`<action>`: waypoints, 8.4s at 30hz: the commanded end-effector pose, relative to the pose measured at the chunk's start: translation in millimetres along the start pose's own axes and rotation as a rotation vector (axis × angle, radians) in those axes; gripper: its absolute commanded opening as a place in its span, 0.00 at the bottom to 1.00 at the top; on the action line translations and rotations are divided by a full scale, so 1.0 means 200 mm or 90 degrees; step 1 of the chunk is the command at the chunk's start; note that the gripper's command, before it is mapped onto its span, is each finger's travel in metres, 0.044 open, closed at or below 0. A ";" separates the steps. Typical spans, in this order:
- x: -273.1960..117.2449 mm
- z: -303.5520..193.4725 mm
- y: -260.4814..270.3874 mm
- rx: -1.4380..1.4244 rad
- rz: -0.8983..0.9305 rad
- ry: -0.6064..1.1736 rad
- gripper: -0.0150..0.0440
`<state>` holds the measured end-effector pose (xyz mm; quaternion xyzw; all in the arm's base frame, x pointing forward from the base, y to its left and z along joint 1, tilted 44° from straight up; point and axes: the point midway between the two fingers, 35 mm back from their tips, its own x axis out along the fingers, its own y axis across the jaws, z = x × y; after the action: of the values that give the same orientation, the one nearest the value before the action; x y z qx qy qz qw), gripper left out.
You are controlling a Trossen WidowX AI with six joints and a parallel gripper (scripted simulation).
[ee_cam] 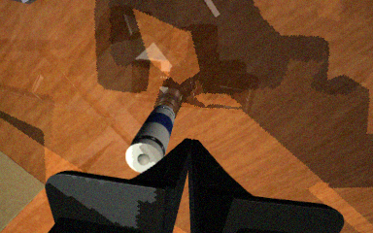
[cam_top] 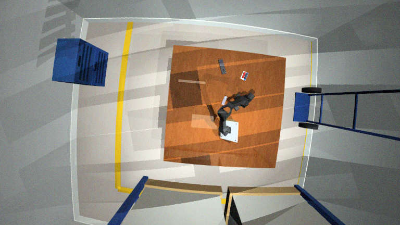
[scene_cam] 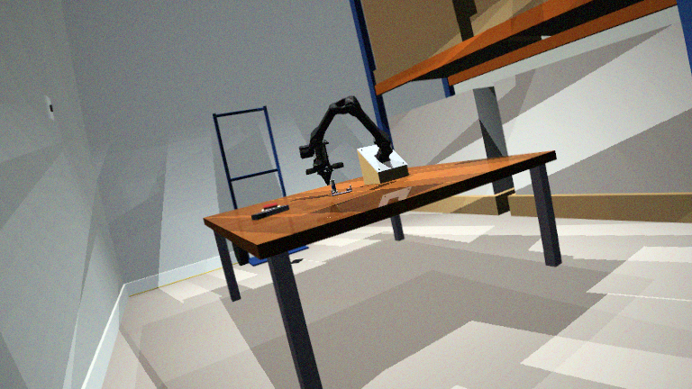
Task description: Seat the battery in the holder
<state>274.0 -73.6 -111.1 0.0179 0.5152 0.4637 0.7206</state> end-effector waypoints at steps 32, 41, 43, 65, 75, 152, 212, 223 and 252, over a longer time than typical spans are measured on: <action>-0.02 0.00 0.23 0.001 0.002 0.000 0.25; -0.39 -0.01 0.25 0.004 0.005 0.000 0.25; -0.39 -0.01 0.25 0.004 0.005 0.000 0.25; -0.17 0.00 0.30 0.613 0.005 0.000 0.64; -0.05 -0.01 0.35 0.987 0.006 0.003 0.64; -0.05 -0.01 0.35 0.987 0.006 0.003 0.36; 0.05 0.55 0.51 0.694 0.131 0.227 0.36; 0.08 0.56 0.50 0.690 0.156 0.267 0.36; 0.11 0.59 0.45 0.685 0.183 0.302 0.36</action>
<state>303.1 45.9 -25.2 0.3498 0.8163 0.2194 0.4040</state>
